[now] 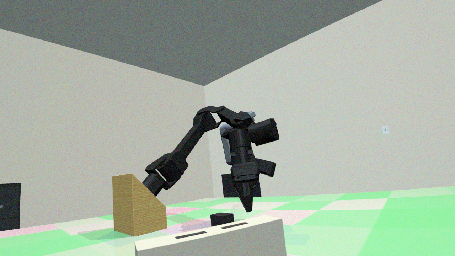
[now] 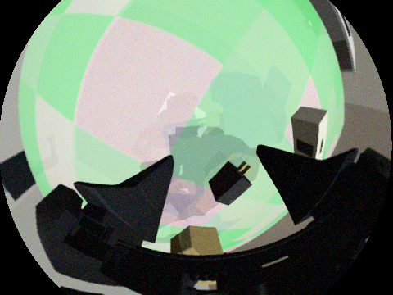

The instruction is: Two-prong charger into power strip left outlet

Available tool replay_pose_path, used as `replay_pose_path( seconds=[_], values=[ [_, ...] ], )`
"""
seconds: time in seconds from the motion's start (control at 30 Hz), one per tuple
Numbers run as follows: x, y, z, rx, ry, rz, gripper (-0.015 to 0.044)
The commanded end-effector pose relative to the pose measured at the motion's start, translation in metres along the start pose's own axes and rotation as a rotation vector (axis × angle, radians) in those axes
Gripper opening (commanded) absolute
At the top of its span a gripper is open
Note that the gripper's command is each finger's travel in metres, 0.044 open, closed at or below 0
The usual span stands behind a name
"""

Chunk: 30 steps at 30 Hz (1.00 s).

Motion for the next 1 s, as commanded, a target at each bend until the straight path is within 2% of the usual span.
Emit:
replay_pose_path(
  seconds=[0.0,0.73,0.97],
  values=[
    [-0.004,-0.013,-0.009,0.139,0.038,0.018,0.0440],
    [-0.028,-0.054,-0.050,0.759,0.185,0.145,0.0440],
    [-0.030,-0.056,-0.052,0.800,0.192,0.156,0.0440]
  ],
)
Point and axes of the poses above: the point midway between the two fingers, 35 mm back from their tips, its own x axis out along the fingers, its own y axis across the jaws, z = x × y, the point moved 3 cm from there along -x, back along the fingers, and after that the axes turned 12 degrees about x, right-handed, at the moved point
